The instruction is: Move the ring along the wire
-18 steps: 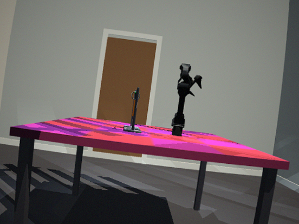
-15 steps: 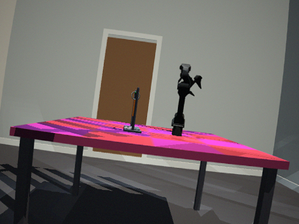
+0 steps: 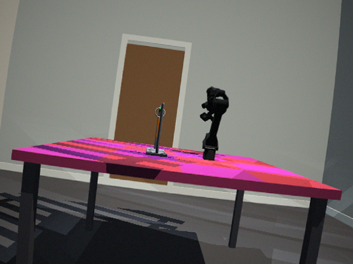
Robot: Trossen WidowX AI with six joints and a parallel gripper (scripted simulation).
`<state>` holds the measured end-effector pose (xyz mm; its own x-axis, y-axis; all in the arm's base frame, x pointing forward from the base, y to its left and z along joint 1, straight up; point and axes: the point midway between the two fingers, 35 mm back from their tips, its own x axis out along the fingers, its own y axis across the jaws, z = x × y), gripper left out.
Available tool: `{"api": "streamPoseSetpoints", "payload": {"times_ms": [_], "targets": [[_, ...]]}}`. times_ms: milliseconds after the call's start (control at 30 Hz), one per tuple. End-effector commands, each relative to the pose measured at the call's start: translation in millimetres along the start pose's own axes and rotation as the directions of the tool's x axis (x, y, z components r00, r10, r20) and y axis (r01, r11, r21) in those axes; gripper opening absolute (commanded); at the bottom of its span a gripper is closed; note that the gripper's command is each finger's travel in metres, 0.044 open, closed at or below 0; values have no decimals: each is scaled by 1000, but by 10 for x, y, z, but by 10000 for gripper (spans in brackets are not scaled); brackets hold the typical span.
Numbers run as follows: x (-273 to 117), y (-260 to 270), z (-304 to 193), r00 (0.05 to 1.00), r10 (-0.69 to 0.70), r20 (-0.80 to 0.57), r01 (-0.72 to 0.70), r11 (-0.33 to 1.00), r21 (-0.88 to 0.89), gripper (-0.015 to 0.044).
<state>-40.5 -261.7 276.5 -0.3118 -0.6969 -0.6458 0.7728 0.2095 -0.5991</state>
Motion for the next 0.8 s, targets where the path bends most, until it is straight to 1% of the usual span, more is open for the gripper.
{"api": "streamPoseSetpoints", "payload": {"times_ms": [0,167,367,567,767], "targets": [[122,345,173,987,105,125,-106,994,1,160],[238,852,355,927,257,271,-257,966,-39,160],[207,1491,413,791,452,411,-438,889,-134,160],[61,2097,339,597,628,499,-587,766,-262,160],[-175,2636,121,361,771,525,-687,601,-409,160]]}}
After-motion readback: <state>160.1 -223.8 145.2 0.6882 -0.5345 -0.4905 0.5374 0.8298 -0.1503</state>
